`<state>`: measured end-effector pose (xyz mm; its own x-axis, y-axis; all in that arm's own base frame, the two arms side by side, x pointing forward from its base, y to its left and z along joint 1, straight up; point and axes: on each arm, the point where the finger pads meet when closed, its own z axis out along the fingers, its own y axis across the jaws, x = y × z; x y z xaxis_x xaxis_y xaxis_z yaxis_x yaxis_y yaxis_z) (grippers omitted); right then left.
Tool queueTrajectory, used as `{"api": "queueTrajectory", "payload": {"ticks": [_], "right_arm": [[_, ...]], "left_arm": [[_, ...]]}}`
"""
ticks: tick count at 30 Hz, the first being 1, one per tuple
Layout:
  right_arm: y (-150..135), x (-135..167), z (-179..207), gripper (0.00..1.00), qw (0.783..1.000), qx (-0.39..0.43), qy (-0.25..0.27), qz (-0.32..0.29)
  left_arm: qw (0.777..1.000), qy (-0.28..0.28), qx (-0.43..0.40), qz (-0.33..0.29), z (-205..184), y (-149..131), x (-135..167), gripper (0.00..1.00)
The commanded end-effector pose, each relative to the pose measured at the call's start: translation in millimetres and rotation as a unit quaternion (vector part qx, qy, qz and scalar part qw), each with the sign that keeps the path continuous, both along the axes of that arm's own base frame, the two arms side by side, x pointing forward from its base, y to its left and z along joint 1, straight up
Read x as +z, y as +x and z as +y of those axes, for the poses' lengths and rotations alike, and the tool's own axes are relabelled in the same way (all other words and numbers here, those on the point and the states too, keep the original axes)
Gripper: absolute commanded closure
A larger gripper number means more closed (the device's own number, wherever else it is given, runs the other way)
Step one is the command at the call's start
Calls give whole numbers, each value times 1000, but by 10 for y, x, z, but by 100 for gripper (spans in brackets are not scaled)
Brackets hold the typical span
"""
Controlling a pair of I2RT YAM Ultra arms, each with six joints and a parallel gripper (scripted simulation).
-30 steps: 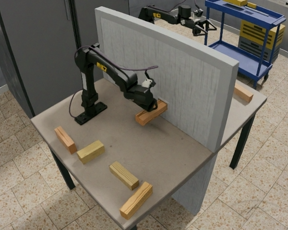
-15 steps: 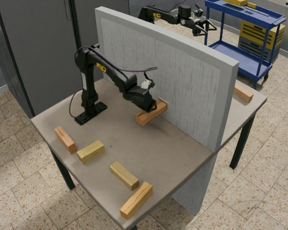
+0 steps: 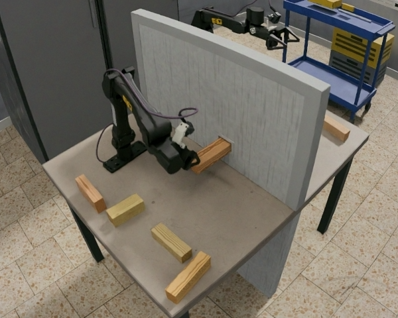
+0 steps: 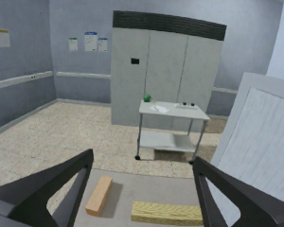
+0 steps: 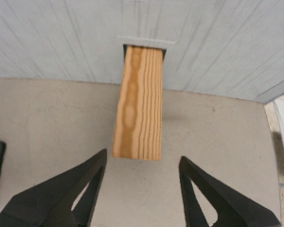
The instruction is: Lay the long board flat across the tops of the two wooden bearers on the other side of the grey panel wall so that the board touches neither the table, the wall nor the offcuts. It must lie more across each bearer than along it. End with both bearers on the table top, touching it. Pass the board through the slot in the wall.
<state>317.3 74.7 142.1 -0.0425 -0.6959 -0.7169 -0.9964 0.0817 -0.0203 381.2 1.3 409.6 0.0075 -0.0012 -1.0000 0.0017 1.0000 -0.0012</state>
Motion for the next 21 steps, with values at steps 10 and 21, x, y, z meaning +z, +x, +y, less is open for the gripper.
{"api": "queueTrajectory", "payload": {"ticks": [10, 21], "right_arm": [[-1, -60, -21, 28, 1000, 4, 6, -22], [-28, -202, 124, 28, 1000, 5, 8, -2]], "left_arm": [[1000, -1, 2, -26, -2, -68, 162, 0], [1000, -1, 2, -26, -2, -68, 162, 0]]}}
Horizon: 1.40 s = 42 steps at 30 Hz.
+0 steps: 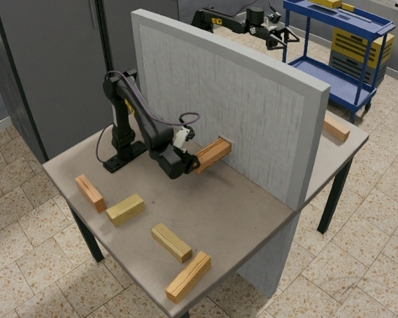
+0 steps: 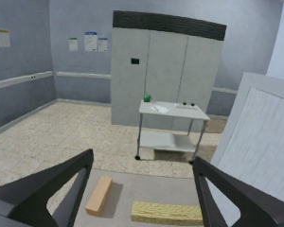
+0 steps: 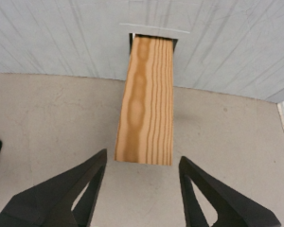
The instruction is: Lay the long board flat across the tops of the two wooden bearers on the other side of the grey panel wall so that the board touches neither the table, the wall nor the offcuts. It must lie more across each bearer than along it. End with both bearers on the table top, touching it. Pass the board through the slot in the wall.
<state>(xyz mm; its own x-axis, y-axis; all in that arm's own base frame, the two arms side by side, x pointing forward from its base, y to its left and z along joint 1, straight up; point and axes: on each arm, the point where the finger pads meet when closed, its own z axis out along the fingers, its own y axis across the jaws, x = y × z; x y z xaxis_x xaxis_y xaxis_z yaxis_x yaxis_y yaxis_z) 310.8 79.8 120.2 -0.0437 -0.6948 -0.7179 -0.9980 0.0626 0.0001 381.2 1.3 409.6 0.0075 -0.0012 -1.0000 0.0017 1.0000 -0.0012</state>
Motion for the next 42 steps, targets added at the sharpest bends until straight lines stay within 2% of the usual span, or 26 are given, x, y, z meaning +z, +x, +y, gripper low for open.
{"api": "queueTrajectory", "payload": {"ticks": [1, 16, 17, 22, 25, 27, 29, 35, 36, 42], "right_arm": [[38, 63, 86, 28, 1000, -4, 5, -23], [40, -35, 238, 28, 1000, 1, 7, -23], [47, -155, 260, 28, 1000, -4, 9, -12], [52, -288, 323, 28, 1000, -4, 11, 2], [60, -230, 361, 28, 1000, -3, 10, -14], [43, -333, 386, 28, 1000, -3, 11, 0], [121, -177, 352, 28, 1000, -2, 10, -22], [103, -190, 372, 28, 1000, 2, 11, -13], [120, -189, 376, 100, 1000, 2, 10, -18], [134, -189, 346, 100, 1000, -2, 10, -18]], "left_arm": [[1000, -1, 2, -26, -2, -68, 162, 0], [1000, -1, 2, -26, -2, -68, 162, 0], [1000, -1, 2, -26, -2, -68, 162, 0], [1000, -1, 2, -26, -2, -68, 162, 0], [1000, -1, 2, -26, -2, -68, 162, 0], [1000, -1, 2, -26, -2, -68, 162, 0], [1000, -1, 2, -26, -2, -68, 162, 0], [1000, -1, 2, -26, -2, -68, 162, 0], [1000, -1, 2, -26, -2, -68, 162, 0], [1000, -1, 2, -26, -2, -68, 162, 0]]}}
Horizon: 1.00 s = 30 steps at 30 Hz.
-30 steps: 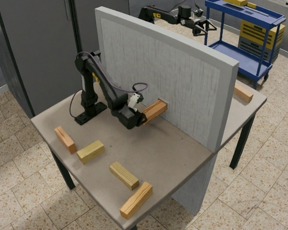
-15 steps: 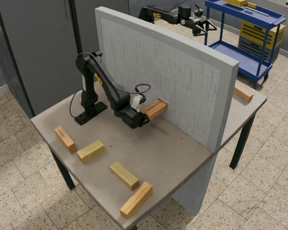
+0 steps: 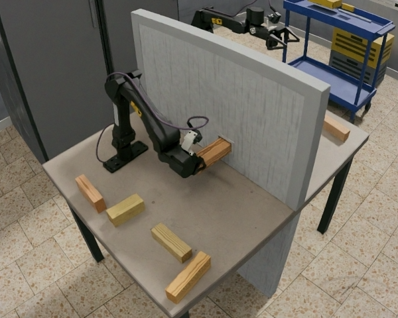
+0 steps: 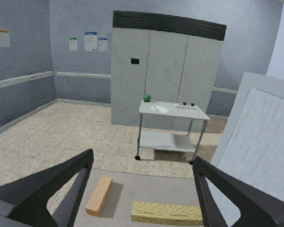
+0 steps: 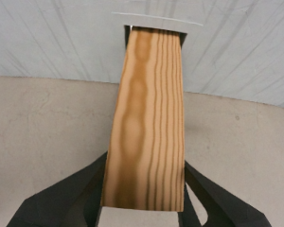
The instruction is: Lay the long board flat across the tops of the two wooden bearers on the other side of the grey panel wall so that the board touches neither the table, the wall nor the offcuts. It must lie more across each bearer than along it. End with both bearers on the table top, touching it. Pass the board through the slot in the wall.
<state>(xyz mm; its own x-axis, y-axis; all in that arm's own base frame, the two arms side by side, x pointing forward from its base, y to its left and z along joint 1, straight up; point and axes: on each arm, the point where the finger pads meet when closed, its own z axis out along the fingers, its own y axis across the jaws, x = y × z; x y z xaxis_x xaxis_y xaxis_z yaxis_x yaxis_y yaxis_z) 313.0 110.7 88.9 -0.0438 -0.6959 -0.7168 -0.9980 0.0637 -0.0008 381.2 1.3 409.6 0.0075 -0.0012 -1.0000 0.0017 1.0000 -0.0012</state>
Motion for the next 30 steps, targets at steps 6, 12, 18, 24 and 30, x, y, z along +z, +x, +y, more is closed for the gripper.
{"api": "queueTrajectory", "payload": {"ticks": [6, 12, 18, 24, 30], "right_arm": [[112, 125, 37, 100, 1000, -2, 11, -18], [58, 139, 136, 100, 1000, -5, 11, -20], [20, 113, 263, 100, 1000, -2, 12, -13], [49, 172, 337, 100, 1000, 7, 12, -22], [81, 204, 450, 100, 1000, 2, 14, -25]], "left_arm": [[1000, -1, 2, -26, -2, -68, 162, 0], [1000, -1, 2, -26, -2, -68, 162, 0], [1000, -1, 2, -26, -2, -68, 162, 0], [1000, -1, 2, -26, -2, -68, 162, 0], [1000, -1, 2, -26, -2, -68, 162, 0]]}}
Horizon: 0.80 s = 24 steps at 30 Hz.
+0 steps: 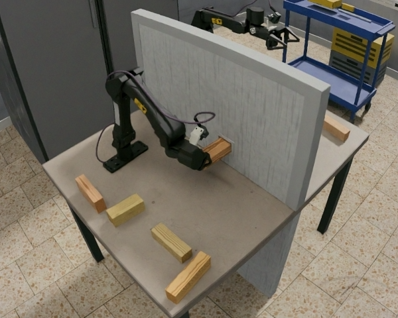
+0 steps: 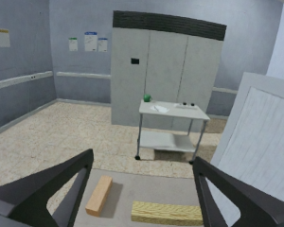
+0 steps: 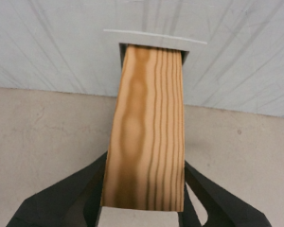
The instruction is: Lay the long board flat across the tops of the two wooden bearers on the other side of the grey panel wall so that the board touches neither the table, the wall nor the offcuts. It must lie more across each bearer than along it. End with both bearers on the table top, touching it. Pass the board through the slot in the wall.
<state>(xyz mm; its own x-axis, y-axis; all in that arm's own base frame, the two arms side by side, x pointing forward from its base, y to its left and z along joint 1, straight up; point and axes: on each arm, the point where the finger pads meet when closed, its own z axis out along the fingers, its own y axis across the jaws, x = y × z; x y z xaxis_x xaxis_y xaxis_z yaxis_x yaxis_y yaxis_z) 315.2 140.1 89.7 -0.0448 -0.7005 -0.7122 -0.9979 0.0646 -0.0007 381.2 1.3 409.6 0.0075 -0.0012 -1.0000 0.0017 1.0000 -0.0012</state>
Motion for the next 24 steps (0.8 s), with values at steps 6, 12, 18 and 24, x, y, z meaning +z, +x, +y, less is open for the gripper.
{"api": "queueTrajectory", "payload": {"ticks": [6, 12, 18, 24], "right_arm": [[63, 234, 265, 100, 999, 4, 21, -30], [-22, 166, 307, 100, 1000, 10, 21, -18], [107, 295, 456, 100, 999, 6, 30, -35], [105, 290, 567, 100, 999, 7, 36, -32]], "left_arm": [[1000, -1, 2, -26, -2, -68, 162, 0], [1000, -1, 2, -26, -2, -68, 162, 0], [1000, -1, 2, -26, -2, -68, 162, 0], [1000, -1, 2, -26, -2, -68, 162, 0]]}}
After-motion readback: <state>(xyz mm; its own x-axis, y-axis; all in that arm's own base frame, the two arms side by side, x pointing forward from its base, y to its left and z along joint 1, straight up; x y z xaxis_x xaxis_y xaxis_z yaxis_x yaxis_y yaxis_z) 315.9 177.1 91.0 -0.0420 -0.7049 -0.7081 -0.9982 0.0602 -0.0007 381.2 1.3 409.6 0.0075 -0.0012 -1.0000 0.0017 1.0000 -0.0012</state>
